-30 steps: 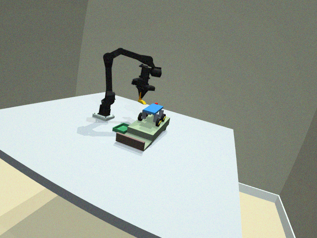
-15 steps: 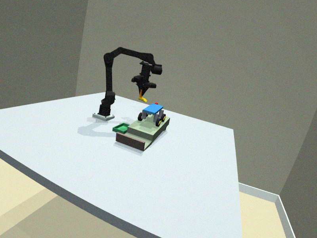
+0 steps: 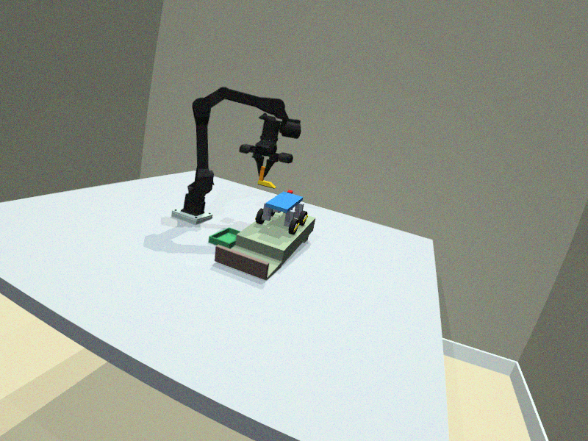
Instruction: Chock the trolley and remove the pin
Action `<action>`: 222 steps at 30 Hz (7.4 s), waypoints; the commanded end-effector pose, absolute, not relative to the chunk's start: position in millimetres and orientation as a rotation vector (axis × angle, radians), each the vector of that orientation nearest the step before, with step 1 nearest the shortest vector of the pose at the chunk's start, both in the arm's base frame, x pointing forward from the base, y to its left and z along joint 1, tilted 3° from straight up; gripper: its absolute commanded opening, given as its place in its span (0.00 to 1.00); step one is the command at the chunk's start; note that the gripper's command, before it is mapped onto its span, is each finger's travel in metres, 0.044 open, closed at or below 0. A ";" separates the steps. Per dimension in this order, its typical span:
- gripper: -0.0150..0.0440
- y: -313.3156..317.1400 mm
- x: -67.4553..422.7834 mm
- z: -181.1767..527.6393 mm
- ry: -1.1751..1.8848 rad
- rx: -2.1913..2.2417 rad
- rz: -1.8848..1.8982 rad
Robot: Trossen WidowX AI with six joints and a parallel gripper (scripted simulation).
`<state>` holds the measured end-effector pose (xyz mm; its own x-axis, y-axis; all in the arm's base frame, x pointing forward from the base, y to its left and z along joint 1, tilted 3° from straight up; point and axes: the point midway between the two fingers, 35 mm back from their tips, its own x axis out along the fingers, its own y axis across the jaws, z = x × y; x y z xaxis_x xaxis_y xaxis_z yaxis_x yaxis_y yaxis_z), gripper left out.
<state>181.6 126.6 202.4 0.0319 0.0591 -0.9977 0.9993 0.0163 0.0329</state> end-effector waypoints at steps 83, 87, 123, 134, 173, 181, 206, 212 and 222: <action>0.25 17.9 202.4 190.1 1.543 0.105 -0.031; 0.25 5.0 204.2 188.9 1.543 0.104 -0.032; 0.25 -123.2 219.3 177.2 1.542 0.095 -0.041; 0.25 -164.8 225.5 172.3 1.542 0.092 -0.044; 0.25 -171.5 255.5 138.9 1.532 0.178 0.045; 0.25 -168.9 256.7 120.5 1.532 0.178 0.046; 0.25 -152.6 258.4 106.6 1.531 0.179 0.047; 0.25 -146.8 258.8 107.3 1.531 0.179 0.047; 0.25 -137.0 259.6 108.7 1.531 0.180 0.048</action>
